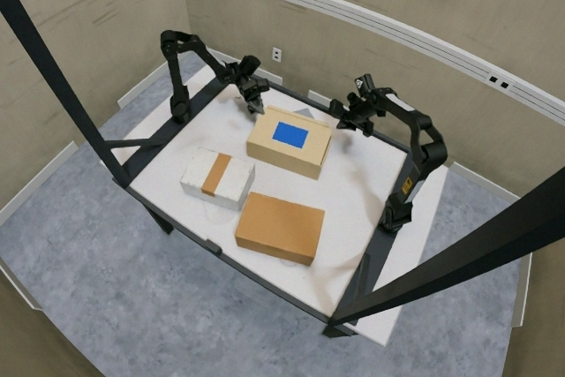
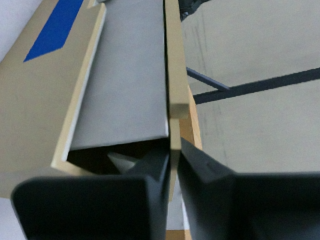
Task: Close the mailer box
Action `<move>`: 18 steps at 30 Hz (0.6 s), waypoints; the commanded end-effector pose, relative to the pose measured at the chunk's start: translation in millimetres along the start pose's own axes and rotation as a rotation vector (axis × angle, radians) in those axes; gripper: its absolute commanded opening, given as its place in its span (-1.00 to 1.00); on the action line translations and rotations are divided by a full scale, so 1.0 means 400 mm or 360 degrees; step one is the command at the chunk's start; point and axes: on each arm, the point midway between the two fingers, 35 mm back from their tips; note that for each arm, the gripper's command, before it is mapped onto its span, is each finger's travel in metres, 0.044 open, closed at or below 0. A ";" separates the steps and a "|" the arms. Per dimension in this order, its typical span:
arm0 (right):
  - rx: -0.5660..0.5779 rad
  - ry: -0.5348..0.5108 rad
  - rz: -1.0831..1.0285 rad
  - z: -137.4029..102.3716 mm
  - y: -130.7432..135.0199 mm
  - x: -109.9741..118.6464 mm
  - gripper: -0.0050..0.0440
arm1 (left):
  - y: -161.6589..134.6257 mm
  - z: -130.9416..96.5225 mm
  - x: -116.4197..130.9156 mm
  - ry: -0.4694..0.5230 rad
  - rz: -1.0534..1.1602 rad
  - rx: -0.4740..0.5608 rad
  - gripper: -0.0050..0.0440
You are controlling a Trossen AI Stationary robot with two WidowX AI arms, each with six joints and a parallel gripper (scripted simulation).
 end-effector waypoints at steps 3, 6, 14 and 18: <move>0.0087 -0.0180 -0.0532 -0.044 0.045 -0.044 -1.00 | -0.016 -0.004 -0.010 -0.0019 0.0040 0.0008 -1.00; 0.0143 -0.0215 -0.0747 -0.048 0.057 -0.051 -1.00 | -0.016 -0.004 -0.010 -0.0019 0.0040 0.0008 -1.00; 0.0270 -0.0274 -0.1182 -0.058 0.082 -0.066 -1.00 | -0.016 -0.004 -0.010 -0.0019 0.0040 0.0008 -1.00; 0.0371 -0.0316 -0.1503 -0.072 0.107 -0.077 -1.00 | -0.016 -0.004 -0.010 -0.0019 0.0040 0.0008 -1.00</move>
Point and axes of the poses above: on each arm, the point midway between the two fingers, 35 mm back from their tips, its own z axis out along the fingers, its own y axis across the jaws, x = y × z, and after that the axes turned 14 degrees about -z, right-handed
